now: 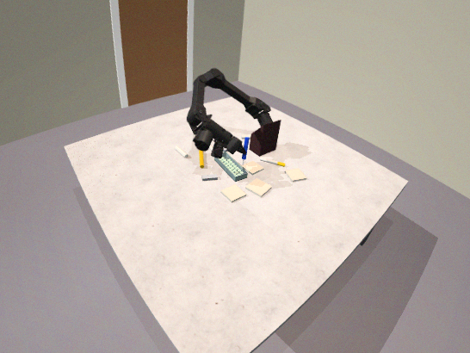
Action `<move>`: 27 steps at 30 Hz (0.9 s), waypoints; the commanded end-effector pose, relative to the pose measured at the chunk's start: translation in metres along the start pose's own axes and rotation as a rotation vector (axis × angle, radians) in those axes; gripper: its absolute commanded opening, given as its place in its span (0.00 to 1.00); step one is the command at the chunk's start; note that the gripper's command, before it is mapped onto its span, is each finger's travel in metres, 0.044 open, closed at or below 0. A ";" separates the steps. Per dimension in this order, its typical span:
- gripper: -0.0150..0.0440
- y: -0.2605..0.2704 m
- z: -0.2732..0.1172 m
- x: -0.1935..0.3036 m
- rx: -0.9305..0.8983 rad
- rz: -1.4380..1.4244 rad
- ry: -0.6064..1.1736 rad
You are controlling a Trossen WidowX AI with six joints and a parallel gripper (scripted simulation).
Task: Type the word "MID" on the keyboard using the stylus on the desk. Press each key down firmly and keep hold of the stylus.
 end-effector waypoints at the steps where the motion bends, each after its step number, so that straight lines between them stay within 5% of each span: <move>1: 0.25 -0.011 -0.015 -0.001 -0.016 0.153 0.046; 7: 0.25 -0.030 -0.035 -0.001 -0.019 0.377 0.122; 27: 0.25 -0.046 -0.013 -0.024 -0.016 0.385 0.125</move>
Point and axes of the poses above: the point midway between the two fingers, 35 mm back from their tips, its own z axis out along the fingers, its own y axis across the jaws, x = y × z, the point moved 4 cm from there along -z, back along the fingers, and after that the axes turned 6 degrees about -z, right-handed, at the moved point
